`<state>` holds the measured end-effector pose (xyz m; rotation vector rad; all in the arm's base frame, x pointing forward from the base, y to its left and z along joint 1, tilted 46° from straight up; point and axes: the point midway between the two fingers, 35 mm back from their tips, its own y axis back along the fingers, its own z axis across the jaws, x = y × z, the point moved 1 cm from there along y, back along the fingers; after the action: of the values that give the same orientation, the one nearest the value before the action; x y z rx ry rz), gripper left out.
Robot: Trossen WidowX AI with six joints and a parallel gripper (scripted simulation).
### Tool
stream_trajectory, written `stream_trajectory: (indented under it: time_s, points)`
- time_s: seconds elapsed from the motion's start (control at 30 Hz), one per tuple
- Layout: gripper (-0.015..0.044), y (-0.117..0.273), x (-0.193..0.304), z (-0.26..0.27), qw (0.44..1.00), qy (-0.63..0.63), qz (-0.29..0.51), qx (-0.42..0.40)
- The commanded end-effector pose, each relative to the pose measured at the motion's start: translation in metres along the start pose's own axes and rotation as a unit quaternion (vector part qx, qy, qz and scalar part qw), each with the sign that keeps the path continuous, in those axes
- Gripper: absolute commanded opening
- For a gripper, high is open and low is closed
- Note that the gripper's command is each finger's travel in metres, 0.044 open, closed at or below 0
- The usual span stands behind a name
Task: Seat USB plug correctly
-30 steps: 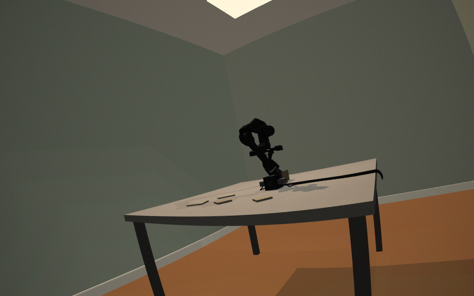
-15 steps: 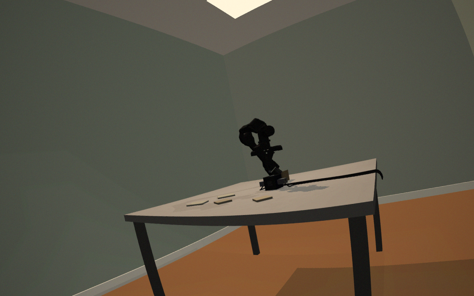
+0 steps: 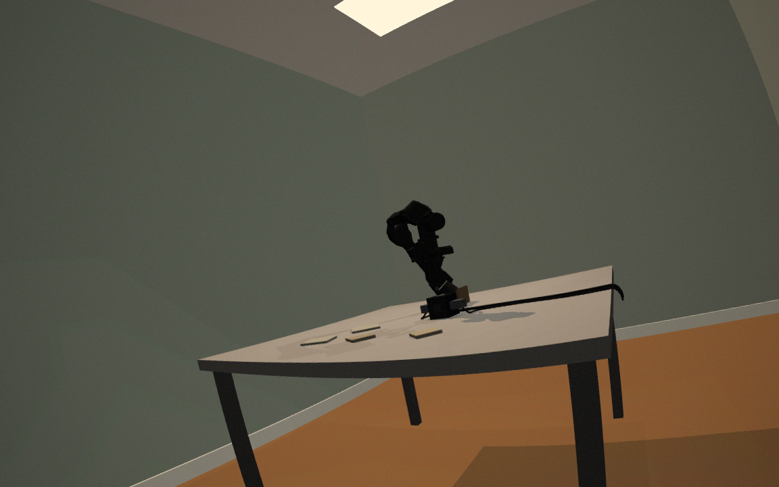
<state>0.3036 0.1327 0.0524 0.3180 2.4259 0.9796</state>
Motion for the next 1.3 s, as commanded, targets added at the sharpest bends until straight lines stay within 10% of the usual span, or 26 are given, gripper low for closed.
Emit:
stream_trajectory:
  time_s: [0.0, 1.27]
  points:
    - [0.0, -0.0002, 0.0, 0.0, 0.998, -0.062, 0.0, 0.0]
    - [0.0, -0.0003, 0.0, 0.0, 0.848, -0.53, 0.0, 0.0]
